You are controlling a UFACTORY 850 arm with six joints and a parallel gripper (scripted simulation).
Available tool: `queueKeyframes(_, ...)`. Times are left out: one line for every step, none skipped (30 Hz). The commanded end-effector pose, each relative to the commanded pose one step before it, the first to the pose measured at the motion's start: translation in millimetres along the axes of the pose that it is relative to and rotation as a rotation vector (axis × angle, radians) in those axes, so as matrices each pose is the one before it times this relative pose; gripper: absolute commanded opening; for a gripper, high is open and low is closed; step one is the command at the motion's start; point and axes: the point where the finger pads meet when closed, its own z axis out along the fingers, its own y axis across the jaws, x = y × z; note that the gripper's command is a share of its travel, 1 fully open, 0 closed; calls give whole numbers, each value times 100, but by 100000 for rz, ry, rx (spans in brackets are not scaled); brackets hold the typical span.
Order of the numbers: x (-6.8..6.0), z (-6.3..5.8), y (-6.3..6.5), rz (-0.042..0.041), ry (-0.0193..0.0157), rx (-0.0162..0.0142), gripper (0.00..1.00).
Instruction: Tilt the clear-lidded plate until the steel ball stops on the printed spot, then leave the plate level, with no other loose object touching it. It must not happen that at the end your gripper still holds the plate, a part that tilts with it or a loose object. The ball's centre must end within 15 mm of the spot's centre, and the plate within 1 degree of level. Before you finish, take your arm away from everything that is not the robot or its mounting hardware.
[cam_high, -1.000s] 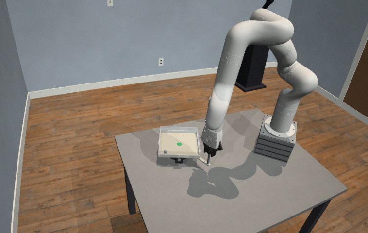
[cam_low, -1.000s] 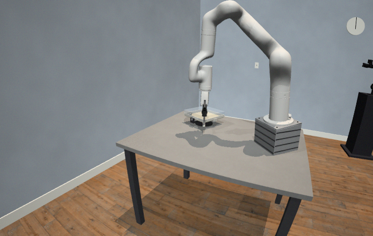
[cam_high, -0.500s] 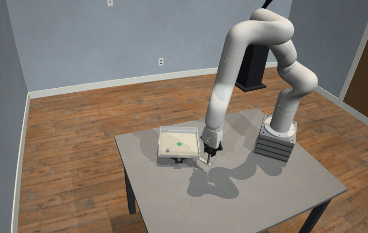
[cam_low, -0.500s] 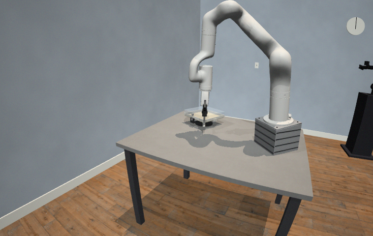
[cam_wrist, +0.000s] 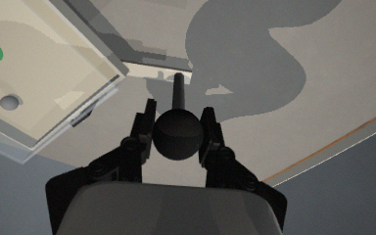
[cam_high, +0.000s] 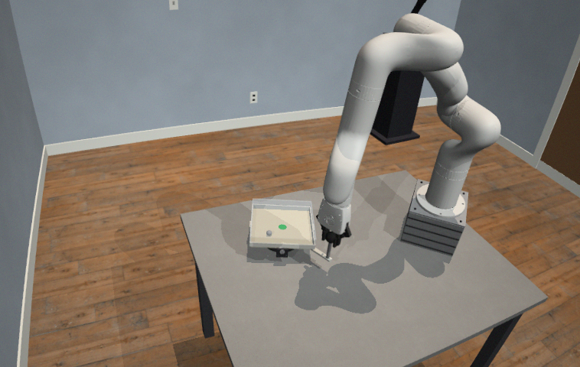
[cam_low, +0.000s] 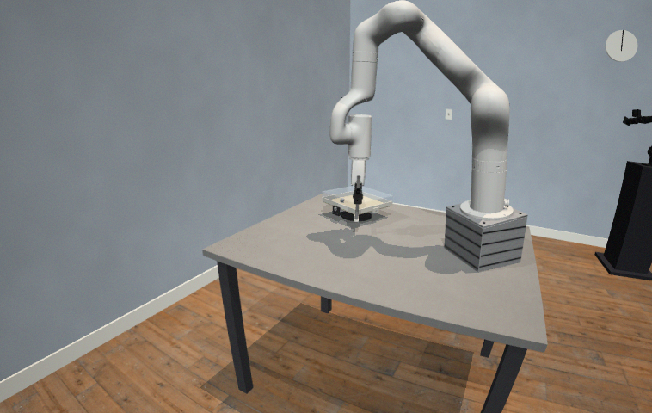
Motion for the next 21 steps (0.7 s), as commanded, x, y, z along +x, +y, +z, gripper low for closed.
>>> queueKeyframes(-138, -44, -28, -16, -38, 37, 0)
queueKeyframes(-69, -8, -3, 0, 1, 0, 0)
queueKeyframes(-67, -8, -3, 0, 0, 0, 0)
queueKeyframes(-64, -8, -4, 0, -1, 0, 0)
queueKeyframes(0, 0, 0, 0, 0, 0, 0)
queueKeyframes(0, 0, 0, 0, 0, 0, 0)
queueKeyframes(-53, -12, -6, 0, 0, 0, 0)
queueKeyframes(-45, -13, -6, 0, 0, 0, 0)
queueKeyframes(-37, -12, -6, 0, 0, 0, 0)
queueKeyframes(-28, -12, -5, 0, 0, 0, 0)
queueKeyframes(-18, -11, -5, 0, 0, 0, 0)
queueKeyframes(-9, -10, -4, 0, 0, 0, 0)
queueKeyframes(1, -9, -4, 0, 0, 0, 0)
queueKeyframes(9, -7, -3, 0, 0, 0, 0)
queueKeyframes(15, -6, -2, 0, 0, 0, 0)
queueKeyframes(20, -4, -2, 0, 0, 0, 0)
queueKeyframes(22, -3, -1, 0, 0, 0, 0)
queueKeyframes(23, -2, 0, 0, 0, 0, 0)
queueKeyframes(24, 0, 0, 0, 0, 0, 0)
queueKeyframes(25, 1, 1, 0, 0, 0, 0)
queueKeyframes(26, 3, 1, 0, 0, 0, 0)
